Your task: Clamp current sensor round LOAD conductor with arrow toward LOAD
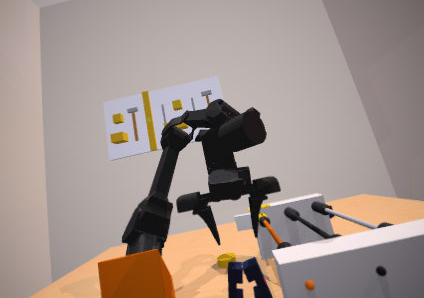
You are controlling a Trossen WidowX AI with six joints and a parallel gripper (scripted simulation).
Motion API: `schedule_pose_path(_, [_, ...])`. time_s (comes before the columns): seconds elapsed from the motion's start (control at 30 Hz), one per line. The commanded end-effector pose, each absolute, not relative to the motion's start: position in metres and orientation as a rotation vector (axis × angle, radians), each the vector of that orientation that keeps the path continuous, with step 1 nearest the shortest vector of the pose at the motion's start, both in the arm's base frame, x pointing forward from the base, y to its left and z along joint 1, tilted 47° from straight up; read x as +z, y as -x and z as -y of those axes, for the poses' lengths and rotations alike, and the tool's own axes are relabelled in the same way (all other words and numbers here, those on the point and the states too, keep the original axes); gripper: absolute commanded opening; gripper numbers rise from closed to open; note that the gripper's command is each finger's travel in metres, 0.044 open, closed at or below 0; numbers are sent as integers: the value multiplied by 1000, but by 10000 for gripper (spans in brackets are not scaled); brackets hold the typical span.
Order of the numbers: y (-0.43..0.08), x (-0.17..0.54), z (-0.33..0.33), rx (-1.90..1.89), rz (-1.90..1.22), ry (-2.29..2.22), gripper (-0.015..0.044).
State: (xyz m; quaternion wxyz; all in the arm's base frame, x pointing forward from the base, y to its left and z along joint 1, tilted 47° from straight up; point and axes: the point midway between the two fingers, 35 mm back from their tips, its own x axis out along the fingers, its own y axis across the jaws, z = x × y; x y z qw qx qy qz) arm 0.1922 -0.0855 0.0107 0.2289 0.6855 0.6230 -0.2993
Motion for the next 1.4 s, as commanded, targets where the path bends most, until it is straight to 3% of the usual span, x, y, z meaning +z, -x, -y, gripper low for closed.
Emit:
schedule_pose_path(0.0, [-193, 6, 81, -828, -1715, -1895, 320])
schedule_pose_path(0.87, [-193, -21, 50, -825, -1716, -1896, 320])
schedule_pose_path(1.37, [-194, -19, 53, -824, -1717, -1890, 220])
